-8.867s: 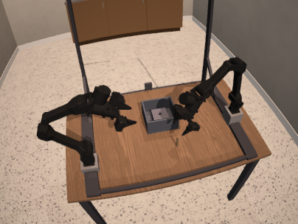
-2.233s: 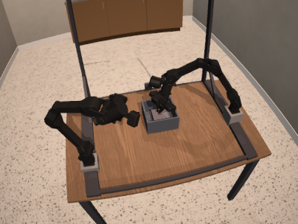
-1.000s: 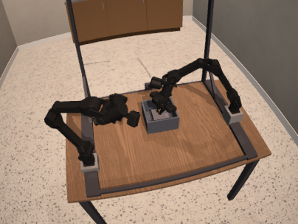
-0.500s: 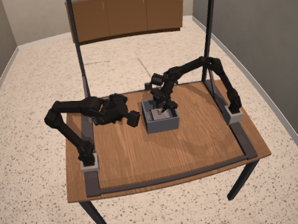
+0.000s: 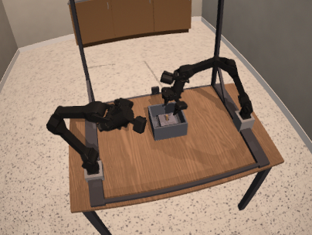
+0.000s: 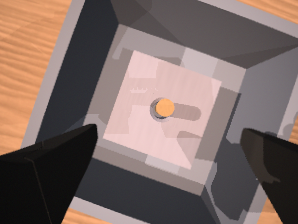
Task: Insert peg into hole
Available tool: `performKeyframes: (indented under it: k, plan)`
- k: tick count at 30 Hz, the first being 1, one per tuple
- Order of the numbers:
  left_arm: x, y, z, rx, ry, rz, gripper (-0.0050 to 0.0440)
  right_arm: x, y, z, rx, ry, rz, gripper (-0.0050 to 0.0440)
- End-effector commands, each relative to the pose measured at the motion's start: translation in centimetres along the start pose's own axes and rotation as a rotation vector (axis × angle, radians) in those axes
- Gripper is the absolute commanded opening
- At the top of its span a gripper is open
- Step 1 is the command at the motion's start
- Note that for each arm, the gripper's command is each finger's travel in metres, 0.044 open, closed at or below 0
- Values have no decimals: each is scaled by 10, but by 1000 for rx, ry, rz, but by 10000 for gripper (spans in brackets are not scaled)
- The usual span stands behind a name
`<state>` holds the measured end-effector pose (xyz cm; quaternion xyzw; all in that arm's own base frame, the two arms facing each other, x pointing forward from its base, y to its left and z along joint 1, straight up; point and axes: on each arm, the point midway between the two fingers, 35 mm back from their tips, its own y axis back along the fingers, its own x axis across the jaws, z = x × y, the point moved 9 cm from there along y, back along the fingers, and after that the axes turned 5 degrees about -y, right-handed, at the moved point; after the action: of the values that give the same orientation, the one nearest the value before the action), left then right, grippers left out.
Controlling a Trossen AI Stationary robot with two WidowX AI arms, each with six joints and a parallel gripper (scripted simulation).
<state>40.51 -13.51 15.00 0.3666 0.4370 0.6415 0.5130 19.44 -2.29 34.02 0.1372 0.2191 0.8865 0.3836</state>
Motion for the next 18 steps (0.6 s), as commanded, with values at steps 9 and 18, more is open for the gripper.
performKeyframes:
  k: [9, 18]
  plan:
    - [23, 27, 9, -35, -451, -170, 440, 1, 2, 3, -6, 11, -6, 440]
    - [24, 25, 11, -31, -510, -188, 440, 1, 2, 3, -6, 11, -6, 440]
